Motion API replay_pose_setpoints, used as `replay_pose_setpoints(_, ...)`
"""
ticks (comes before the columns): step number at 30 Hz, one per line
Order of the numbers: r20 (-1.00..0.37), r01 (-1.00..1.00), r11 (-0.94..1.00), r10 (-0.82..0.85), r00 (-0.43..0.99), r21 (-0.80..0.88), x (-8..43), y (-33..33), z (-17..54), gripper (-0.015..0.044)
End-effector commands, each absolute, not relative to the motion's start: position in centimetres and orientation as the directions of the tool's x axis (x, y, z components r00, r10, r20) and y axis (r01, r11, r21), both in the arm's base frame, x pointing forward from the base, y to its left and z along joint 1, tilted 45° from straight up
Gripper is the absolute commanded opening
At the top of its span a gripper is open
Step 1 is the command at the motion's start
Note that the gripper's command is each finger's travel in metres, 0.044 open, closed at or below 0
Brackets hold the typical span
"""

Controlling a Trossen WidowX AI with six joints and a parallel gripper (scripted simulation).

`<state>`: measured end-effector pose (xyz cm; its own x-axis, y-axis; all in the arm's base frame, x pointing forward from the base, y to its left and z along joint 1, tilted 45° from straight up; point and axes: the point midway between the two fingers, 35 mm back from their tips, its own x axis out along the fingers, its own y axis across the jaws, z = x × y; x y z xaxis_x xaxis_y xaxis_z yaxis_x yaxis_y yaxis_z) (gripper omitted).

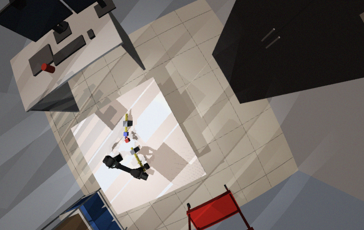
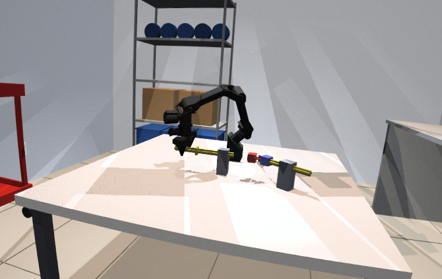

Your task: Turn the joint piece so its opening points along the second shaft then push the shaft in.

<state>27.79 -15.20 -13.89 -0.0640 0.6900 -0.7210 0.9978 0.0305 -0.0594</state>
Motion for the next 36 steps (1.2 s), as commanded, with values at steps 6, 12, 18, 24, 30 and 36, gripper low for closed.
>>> replay_pose_setpoints(6, -0.717, 0.998, 0.03, 0.694, -0.065, -0.062, 27.68, -14.1, -14.79, 0.044)
replay_pose_setpoints(12, -0.717, 0.998, 0.03, 0.694, -0.065, -0.062, 27.68, -14.1, -14.79, 0.0282)
replay_pose_setpoints(18, -0.717, 0.998, 0.03, 0.694, -0.065, -0.062, 27.68, -14.1, -14.79, 0.0125)
replay_pose_setpoints(24, -0.717, 0.998, 0.03, 0.694, -0.065, -0.062, 27.68, -14.1, -14.79, 0.0102)
replay_pose_setpoints(30, -0.717, 0.998, 0.03, 0.694, -0.065, -0.062, 27.68, -14.1, -14.79, 0.0102)
replay_pose_setpoints(36, -0.717, 0.998, 0.03, 0.694, -0.065, -0.062, 27.68, -14.1, -14.79, 0.0067)
